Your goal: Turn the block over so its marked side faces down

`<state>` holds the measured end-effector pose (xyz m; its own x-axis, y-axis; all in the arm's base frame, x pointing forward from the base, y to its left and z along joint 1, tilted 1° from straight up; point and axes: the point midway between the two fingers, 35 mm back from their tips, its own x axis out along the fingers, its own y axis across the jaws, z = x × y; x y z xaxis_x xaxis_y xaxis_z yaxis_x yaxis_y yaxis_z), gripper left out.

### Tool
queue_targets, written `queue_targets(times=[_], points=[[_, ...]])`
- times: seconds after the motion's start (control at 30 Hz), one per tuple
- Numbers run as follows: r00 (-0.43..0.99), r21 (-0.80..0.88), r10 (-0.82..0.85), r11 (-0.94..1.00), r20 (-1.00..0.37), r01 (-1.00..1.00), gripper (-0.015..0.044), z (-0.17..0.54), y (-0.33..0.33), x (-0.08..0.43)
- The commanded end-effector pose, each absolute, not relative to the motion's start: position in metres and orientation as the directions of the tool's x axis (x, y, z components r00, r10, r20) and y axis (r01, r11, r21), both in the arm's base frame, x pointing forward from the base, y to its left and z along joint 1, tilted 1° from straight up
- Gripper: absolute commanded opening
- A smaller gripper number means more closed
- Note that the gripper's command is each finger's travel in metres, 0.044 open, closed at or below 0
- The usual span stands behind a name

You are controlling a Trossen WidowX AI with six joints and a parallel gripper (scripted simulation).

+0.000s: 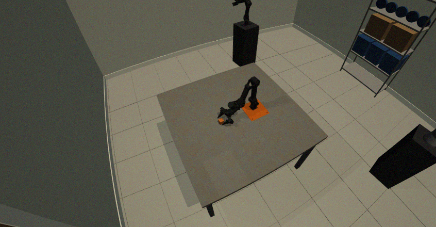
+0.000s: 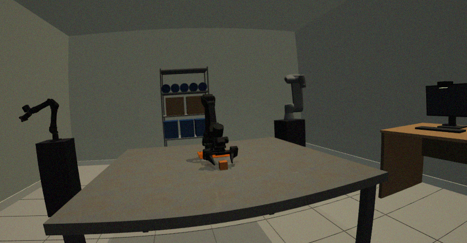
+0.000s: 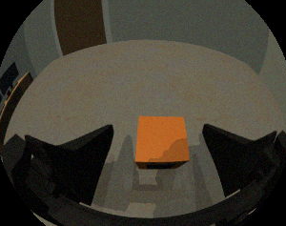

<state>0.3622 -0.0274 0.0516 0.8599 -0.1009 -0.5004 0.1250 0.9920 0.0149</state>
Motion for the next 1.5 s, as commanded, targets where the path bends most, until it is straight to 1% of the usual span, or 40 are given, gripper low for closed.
queue_targets(times=[0.0, 0.17, 0.3, 0.37, 0.8, 0.87, 1.13, 1.37, 1.47], points=[[0.831, 0.009, -0.088, 0.994, -0.55, 0.112, 0.044, 0.071, -0.027, 0.377], [0.707, 0.011, -0.071, 0.994, -0.704, 0.111, 0.044, 0.093, -0.027, 0.374], [0.572, 0.015, -0.058, 0.992, -0.819, 0.123, 0.044, 0.116, -0.027, 0.352], [0.523, 0.016, -0.054, 0.992, -0.851, 0.128, 0.044, 0.124, -0.027, 0.342], [0.517, 0.016, -0.053, 0.992, -0.854, 0.128, 0.044, 0.126, -0.027, 0.341], [0.499, 0.016, -0.051, 0.992, -0.865, 0.128, 0.044, 0.127, -0.027, 0.343], [0.269, 0.014, -0.021, 0.992, -0.963, 0.127, 0.044, 0.139, -0.029, 0.365], [0.073, 0.015, 0.006, 0.992, -0.997, 0.128, 0.044, 0.146, -0.031, 0.375], [0.033, 0.016, 0.012, 0.992, -0.999, 0.128, 0.044, 0.147, -0.031, 0.377]])
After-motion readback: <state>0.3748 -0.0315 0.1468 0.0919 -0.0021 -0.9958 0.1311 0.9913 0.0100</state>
